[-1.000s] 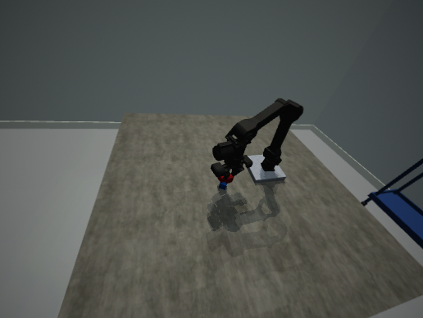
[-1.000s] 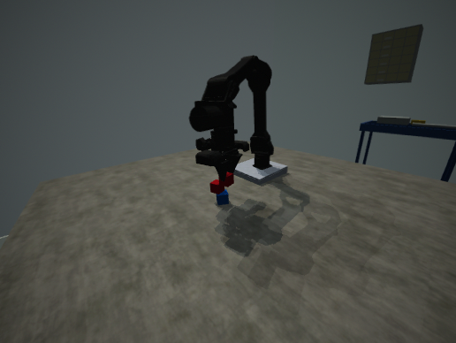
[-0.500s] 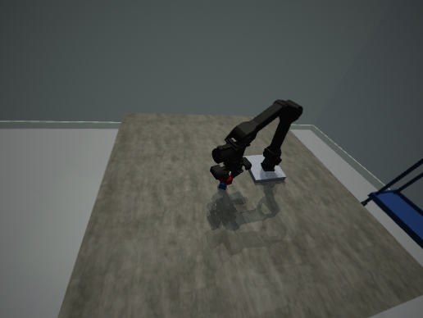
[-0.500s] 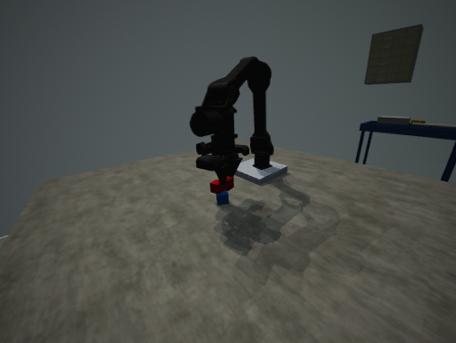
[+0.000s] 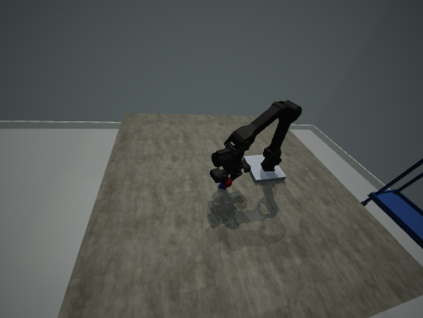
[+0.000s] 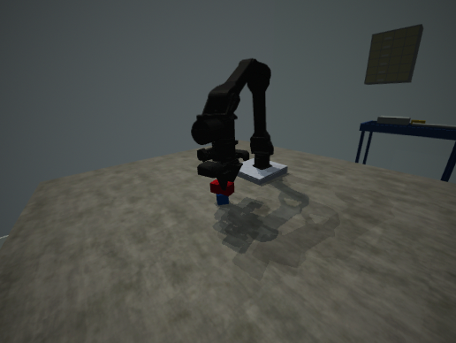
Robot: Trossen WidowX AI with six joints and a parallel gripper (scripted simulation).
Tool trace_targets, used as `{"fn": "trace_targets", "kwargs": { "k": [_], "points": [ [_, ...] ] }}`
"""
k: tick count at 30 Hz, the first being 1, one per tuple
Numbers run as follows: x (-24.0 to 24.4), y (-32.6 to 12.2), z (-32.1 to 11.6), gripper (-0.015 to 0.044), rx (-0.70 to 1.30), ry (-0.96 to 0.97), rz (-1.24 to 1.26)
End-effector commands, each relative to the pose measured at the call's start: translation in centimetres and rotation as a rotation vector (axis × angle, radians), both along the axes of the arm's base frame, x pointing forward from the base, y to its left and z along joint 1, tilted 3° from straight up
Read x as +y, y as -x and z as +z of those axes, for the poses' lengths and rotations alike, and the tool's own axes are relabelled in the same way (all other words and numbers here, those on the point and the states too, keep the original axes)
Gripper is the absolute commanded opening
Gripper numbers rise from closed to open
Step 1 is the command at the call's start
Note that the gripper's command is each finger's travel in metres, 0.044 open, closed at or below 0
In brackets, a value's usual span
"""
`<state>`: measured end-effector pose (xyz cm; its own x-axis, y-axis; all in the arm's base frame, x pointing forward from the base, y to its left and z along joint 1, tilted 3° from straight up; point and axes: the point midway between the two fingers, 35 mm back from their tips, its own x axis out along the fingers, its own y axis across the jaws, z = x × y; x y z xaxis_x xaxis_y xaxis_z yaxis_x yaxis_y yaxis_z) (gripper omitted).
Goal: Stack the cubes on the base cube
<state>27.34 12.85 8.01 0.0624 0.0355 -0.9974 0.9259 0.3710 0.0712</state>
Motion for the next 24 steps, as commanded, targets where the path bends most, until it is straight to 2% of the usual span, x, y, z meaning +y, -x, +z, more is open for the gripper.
{"fn": "trace_targets", "kwargs": {
  "k": [1, 16, 20, 24],
  "points": [
    [-0.06, -0.04, -0.11, 0.0105, -0.003, 0.005, 0.007],
    [-0.06, -0.04, -0.21, 0.0105, -0.003, 0.005, 0.011],
    [-0.06, -0.04, -0.21, 0.0205, -0.003, 0.005, 0.011],
    [-0.06, -0.04, -0.21, 0.0205, -0.003, 0.005, 0.011]
  ]
}}
